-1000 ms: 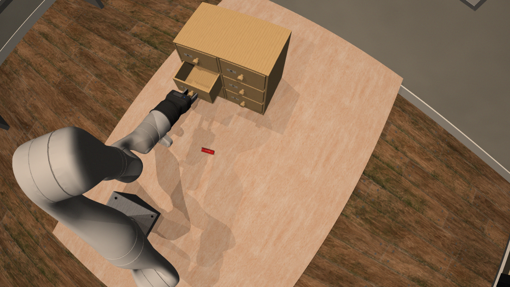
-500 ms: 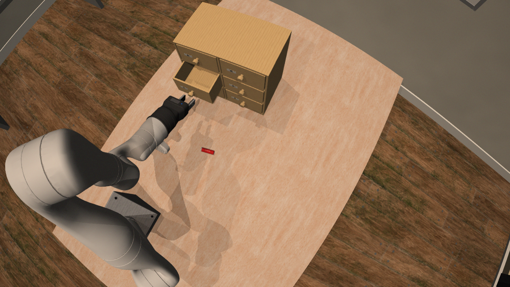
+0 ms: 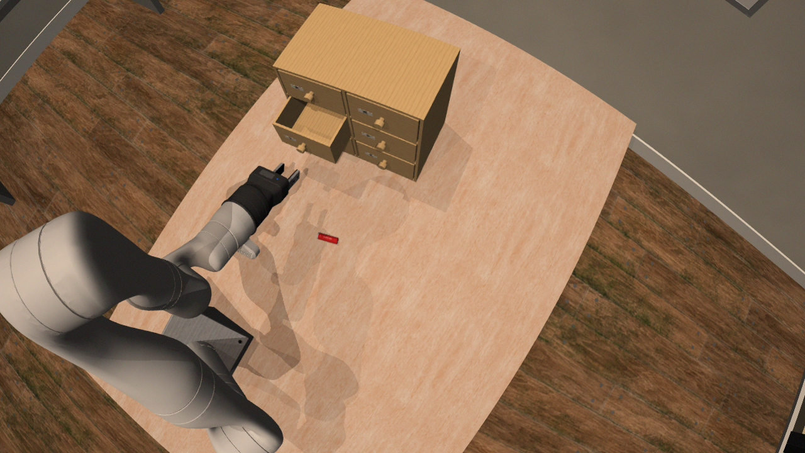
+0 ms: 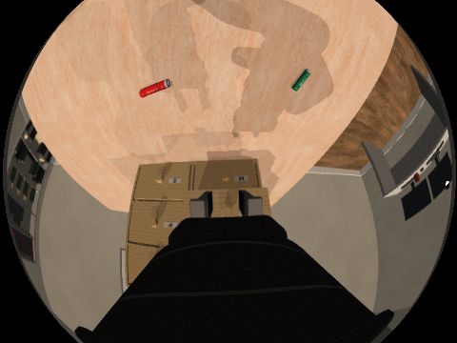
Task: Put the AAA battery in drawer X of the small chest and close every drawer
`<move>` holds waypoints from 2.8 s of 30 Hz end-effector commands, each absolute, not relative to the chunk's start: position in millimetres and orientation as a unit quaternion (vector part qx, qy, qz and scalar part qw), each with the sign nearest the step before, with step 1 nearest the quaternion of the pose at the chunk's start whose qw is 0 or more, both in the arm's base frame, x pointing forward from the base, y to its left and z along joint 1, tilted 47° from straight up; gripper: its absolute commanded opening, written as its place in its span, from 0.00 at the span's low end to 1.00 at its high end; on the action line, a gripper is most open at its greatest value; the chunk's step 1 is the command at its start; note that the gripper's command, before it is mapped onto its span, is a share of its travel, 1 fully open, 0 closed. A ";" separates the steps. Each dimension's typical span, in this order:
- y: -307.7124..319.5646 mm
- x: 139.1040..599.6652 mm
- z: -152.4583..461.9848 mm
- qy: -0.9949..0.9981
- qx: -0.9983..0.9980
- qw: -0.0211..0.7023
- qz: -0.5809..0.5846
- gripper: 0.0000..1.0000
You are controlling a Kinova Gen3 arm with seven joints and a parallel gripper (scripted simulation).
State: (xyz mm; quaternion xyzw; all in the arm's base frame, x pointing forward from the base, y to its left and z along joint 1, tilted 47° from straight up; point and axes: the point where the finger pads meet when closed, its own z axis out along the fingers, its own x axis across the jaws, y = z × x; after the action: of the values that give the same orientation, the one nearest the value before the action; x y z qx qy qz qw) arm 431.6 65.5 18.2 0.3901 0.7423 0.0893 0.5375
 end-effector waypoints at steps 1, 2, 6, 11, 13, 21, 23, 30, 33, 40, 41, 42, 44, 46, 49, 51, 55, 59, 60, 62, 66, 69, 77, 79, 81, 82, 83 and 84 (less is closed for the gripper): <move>69.5 424.4 21.0 0.744 0.388 0.537 0.091 0.67; 70.4 419.6 22.6 0.744 0.388 0.537 0.091 0.67; 74.3 399.6 29.6 0.744 0.388 0.537 0.091 0.67; 76.9 386.6 34.2 0.744 0.388 0.537 0.091 0.67; 77.0 386.0 34.4 0.744 0.388 0.537 0.091 0.67; 77.0 386.0 34.5 0.744 0.388 0.537 0.091 0.67; 77.1 385.9 34.7 0.744 0.389 0.537 0.090 0.67; 77.8 384.9 36.1 0.744 0.393 0.534 0.083 0.67; 78.1 384.7 36.4 0.744 0.394 0.533 0.082 0.67; 80.6 382.0 39.1 0.746 0.404 0.525 0.067 0.67; 80.9 381.6 39.6 0.746 0.406 0.524 0.065 0.67; 81.4 381.1 40.2 0.746 0.408 0.523 0.062 0.67; 82.6 379.8 41.1 0.747 0.412 0.519 0.056 0.67; 83.6 378.7 42.3 0.747 0.417 0.516 0.050 0.67; 84.5 377.6 43.7 0.747 0.421 0.512 0.043 0.67; 85.2 376.9 44.3 0.748 0.424 0.510 0.040 0.67; 87.5 374.3 47.1 0.748 0.433 0.502 0.025 0.67; 90.2 371.6 49.8 0.749 0.443 0.493 0.010 0.67; 90.7 370.9 50.5 0.749 0.446 0.491 0.006 0.67; 92.4 369.3 51.7 0.749 0.451 0.486 -0.001 0.67; 94.2 367.3 54.1 0.749 0.458 0.479 -0.013 0.67; 95.9 365.6 55.4 0.749 0.464 0.473 -0.021 0.67; 102.2 358.9 62.3 0.747 0.486 0.450 -0.058 0.67; 104.0 357.1 64.5 0.746 0.493 0.443 -0.069 0.67; 106.0 354.9 66.6 0.745 0.500 0.435 -0.080 0.67; 107.0 353.9 67.8 0.744 0.503 0.431 -0.086 0.67; 107.0 353.9 67.8 0.744 0.503 0.431 -0.086 0.67; 107.0 353.9 67.8 0.744 0.503 0.431 -0.086 0.67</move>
State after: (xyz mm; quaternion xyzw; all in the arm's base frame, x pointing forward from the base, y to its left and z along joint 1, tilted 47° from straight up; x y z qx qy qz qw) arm 349.1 103.7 65.6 0.4940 0.7478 -0.0896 0.4345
